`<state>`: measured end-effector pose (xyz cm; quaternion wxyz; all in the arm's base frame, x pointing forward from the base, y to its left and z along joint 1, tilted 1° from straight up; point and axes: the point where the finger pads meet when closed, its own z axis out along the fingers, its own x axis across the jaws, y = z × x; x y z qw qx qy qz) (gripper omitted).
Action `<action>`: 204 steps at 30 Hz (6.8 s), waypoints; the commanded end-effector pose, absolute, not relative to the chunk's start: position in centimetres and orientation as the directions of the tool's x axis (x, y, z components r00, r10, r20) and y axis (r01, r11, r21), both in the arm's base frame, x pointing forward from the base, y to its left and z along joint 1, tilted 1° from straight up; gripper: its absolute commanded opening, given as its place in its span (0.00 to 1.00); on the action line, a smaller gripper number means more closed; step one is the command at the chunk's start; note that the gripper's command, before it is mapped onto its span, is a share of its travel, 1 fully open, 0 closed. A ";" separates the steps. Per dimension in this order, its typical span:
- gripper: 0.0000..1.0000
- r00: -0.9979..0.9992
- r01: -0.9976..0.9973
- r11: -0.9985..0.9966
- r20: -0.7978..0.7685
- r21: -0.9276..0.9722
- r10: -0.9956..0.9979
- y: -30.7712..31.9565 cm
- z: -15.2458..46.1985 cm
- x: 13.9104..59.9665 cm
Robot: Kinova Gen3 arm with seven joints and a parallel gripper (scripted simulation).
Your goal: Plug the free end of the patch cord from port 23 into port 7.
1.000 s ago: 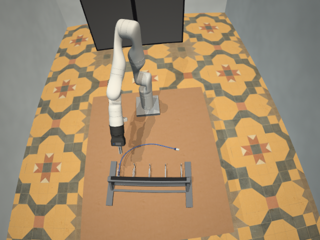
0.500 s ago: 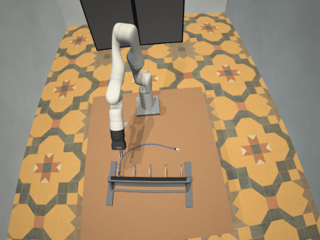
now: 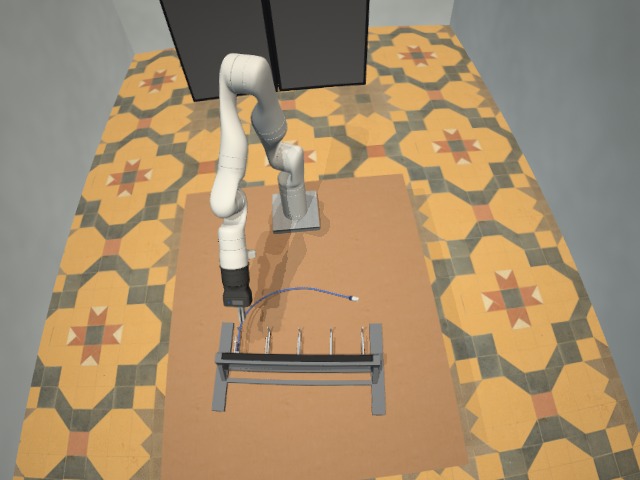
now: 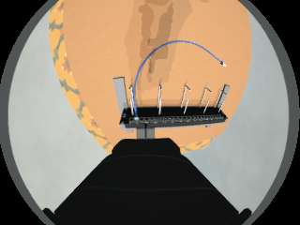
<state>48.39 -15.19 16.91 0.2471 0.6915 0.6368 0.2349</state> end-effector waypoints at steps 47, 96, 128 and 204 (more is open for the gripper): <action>0.00 0.076 0.771 -0.061 0.003 0.634 0.997 -15.7 11.5 52.4; 0.00 0.074 0.765 -0.062 0.009 0.641 0.997 -15.5 11.0 53.4; 0.00 0.074 0.764 -0.064 0.011 0.641 0.997 -15.5 10.9 53.3; 0.00 0.075 0.766 -0.066 0.014 0.640 0.997 -15.1 16.8 48.4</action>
